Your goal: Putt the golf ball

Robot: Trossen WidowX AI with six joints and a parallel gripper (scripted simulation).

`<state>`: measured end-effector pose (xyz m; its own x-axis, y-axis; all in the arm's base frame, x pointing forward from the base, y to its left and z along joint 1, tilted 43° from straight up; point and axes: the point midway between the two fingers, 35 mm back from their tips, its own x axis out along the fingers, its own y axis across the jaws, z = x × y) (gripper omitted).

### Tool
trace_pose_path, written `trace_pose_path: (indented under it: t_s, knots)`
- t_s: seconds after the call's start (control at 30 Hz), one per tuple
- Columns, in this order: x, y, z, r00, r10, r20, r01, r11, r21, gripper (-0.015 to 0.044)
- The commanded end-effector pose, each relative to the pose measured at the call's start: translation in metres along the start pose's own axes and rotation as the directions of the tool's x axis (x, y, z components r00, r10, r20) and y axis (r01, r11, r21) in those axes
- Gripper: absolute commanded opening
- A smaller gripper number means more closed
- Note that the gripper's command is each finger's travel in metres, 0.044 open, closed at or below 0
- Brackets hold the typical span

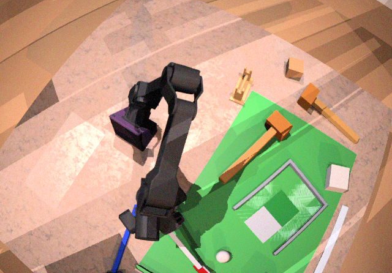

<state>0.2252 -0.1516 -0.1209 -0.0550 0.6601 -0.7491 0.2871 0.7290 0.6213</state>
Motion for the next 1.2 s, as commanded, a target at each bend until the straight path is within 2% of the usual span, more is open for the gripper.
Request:
trace_pose_path:
  t_s: [0.0, 0.23, 0.5, 0.87, 1.17]
  knots:
    - [-0.003, 0.041, 0.006, 1.0, -0.001, 0.005, 0.001, 1.0, -0.008, 0.0]
    - [0.0, 0.127, 0.0, 1.0, 0.009, 0.003, -0.009, 1.0, -0.016, 0.0]
    - [-0.005, 0.129, 0.0, 1.0, 0.009, 0.003, -0.009, 1.0, -0.016, 0.0]
    - [-0.059, 0.128, -0.001, 1.0, 0.008, 0.003, -0.008, 1.0, -0.015, 0.0]
    - [-0.053, 0.128, 0.0, 1.0, 0.009, 0.006, -0.008, 1.0, -0.011, 0.0]
